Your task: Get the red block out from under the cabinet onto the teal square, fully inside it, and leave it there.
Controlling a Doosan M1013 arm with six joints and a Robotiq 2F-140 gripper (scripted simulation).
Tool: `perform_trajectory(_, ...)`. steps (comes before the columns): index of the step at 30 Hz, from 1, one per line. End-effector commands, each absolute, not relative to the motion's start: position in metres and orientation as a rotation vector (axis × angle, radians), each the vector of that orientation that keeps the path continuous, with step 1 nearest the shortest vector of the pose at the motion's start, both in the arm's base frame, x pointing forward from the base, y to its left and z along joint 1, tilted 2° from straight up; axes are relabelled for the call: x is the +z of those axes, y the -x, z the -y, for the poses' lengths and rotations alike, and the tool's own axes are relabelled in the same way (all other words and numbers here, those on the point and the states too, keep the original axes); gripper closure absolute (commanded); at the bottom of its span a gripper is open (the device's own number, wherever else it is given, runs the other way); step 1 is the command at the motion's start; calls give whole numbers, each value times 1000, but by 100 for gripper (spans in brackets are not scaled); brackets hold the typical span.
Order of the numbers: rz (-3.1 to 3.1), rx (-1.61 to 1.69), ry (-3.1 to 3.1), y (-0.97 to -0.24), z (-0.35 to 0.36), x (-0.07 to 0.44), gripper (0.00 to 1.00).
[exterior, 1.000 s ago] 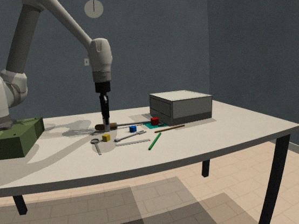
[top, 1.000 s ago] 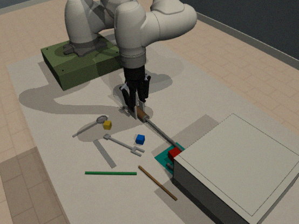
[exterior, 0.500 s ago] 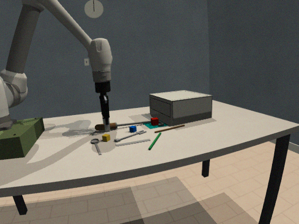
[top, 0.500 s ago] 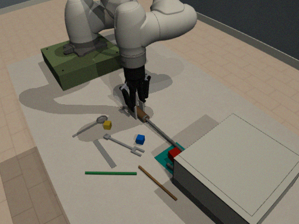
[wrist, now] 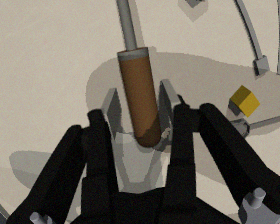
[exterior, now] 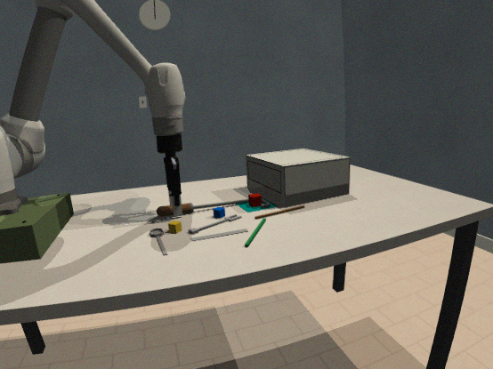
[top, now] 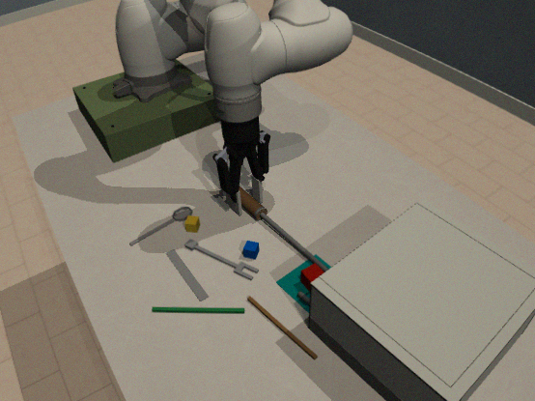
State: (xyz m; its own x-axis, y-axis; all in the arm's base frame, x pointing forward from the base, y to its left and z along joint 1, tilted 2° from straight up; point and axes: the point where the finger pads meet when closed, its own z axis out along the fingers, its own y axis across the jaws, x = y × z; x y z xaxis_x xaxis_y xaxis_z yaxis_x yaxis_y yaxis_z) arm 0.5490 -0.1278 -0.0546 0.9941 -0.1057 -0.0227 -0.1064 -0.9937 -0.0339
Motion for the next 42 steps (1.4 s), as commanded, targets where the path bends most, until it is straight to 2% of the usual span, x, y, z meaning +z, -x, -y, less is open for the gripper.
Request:
perform_trajectory(1,-165,32,3102,-549,128,-55,66)
perform_trajectory(42,-165,32,3102,-549,128,-48,66)
